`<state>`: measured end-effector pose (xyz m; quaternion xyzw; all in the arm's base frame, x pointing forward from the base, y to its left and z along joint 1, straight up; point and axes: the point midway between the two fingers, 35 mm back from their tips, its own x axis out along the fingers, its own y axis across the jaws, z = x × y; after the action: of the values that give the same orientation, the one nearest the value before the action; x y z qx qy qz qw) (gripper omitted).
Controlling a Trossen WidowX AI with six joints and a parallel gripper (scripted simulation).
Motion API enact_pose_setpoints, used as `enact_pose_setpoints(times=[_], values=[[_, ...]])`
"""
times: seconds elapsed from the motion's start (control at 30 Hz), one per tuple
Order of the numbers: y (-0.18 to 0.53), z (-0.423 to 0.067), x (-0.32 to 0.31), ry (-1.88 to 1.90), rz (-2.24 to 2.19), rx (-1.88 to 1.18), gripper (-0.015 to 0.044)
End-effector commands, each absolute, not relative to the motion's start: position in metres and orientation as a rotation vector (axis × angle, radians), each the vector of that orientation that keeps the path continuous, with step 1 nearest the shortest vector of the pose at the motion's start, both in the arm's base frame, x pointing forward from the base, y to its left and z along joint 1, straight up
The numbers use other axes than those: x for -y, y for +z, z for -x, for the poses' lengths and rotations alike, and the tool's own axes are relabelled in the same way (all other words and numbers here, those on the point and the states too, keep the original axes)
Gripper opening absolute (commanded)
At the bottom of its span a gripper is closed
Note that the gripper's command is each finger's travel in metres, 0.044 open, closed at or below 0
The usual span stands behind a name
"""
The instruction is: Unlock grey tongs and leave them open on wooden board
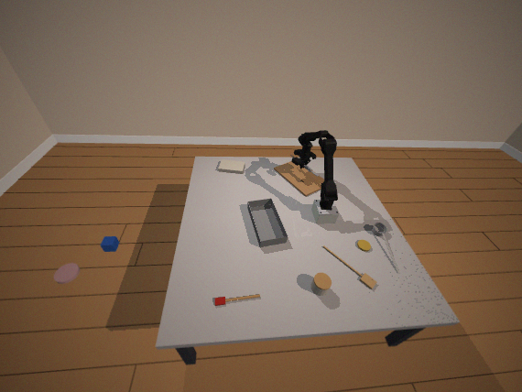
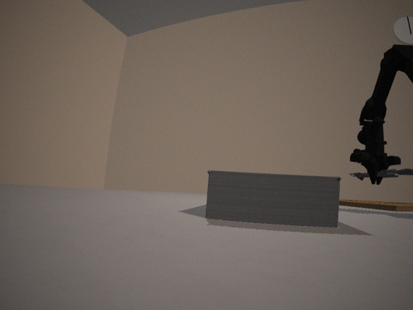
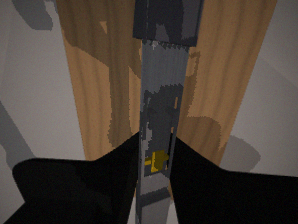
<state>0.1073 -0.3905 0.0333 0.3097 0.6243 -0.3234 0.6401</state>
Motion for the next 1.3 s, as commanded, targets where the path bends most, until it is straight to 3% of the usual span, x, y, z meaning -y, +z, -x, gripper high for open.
enact_pose_setpoints(times=[0.0,0.63,1.27], values=[[0.027,-0.107,0.391,-0.738,-0.699,-1.428,-0.015],[0.003,-0.106,0.39,-0.738,-0.7,-1.428,-0.015],[0.003,-0.107,0.389,-0.736,-0.708,-1.426,0.0349]])
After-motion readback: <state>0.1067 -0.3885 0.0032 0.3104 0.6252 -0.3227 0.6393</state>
